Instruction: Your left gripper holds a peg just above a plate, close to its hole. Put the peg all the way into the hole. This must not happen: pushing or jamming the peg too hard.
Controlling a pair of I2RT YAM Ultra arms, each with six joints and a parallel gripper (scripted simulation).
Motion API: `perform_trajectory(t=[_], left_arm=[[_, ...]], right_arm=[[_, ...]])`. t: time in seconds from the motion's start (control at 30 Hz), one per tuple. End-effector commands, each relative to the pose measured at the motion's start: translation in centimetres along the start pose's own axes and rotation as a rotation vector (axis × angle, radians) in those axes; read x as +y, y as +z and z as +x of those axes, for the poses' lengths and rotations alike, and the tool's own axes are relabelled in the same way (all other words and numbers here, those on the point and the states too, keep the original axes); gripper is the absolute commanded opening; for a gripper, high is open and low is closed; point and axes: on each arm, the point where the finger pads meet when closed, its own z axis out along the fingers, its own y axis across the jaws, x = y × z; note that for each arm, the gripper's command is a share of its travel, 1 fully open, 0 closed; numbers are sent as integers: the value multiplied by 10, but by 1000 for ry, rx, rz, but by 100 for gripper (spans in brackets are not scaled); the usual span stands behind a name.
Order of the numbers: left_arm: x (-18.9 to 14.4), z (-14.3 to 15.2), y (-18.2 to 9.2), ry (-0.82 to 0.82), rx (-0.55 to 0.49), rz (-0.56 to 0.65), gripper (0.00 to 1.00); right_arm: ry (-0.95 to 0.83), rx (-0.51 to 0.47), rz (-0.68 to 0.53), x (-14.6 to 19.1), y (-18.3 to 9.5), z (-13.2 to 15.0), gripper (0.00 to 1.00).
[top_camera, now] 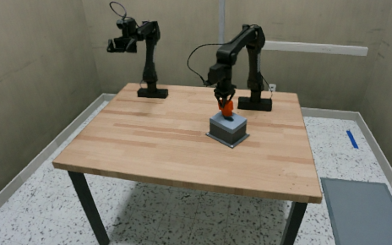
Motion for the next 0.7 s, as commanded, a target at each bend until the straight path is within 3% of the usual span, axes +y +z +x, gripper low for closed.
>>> perform_trajectory(t=[0.0,0.53,0.57,0.6,0.67], left_arm=[[2,0,-4,0,-1,-15,0],[2,0,-4,0,-1,-15,0],[2,-1,-8,0,-8,-26,11],[2,-1,-8,0,-8,-26,0],[3,-2,-13,1,-13,-38,0]], right_arm=[[-2,-17,0,0,-2,-6,100],[-2,-17,0,0,-2,-6,100],[-2,-17,0,0,-2,-6,100],[-2,-17,0,0,-2,-6,100],[-2,-17,0,0,-2,-6,100]])
